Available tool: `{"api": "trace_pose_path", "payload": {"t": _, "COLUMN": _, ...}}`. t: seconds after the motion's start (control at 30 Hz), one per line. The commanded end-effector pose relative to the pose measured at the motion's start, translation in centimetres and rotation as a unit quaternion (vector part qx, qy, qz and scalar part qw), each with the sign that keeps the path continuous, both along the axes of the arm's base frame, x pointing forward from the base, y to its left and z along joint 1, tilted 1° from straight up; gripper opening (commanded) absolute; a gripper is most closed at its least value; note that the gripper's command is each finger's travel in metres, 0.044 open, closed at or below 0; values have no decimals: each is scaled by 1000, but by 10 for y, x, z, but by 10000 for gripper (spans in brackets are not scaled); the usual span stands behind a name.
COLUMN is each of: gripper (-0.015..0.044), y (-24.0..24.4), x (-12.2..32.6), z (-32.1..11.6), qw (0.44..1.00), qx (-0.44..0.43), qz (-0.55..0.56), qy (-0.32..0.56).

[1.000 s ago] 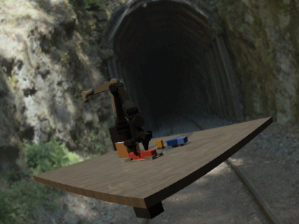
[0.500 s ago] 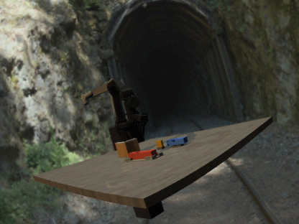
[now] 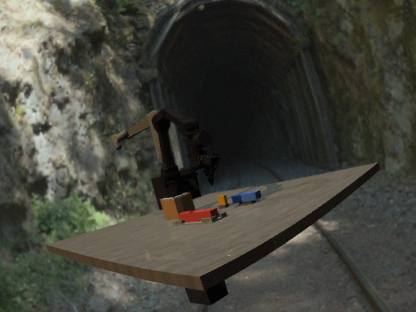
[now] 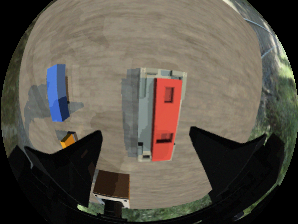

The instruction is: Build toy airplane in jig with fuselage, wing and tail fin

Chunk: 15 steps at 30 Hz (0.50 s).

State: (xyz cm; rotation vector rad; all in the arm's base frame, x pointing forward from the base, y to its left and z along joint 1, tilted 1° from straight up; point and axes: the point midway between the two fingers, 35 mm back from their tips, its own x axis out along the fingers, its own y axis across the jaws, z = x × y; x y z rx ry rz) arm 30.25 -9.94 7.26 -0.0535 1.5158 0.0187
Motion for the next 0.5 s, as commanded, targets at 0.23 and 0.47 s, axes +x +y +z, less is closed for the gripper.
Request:
{"api": "trace_pose_path", "payload": {"t": 0.23, "gripper": 440, "y": 168, "x": 38, "z": -8, "qw": 1000, "qx": 8, "qz": -6, "qy": 7}}
{"api": "trace_pose_path", "payload": {"t": 0.47, "gripper": 440, "y": 210, "x": 34, "z": -10, "qw": 1000, "qx": 7, "qz": -9, "qy": 9}}
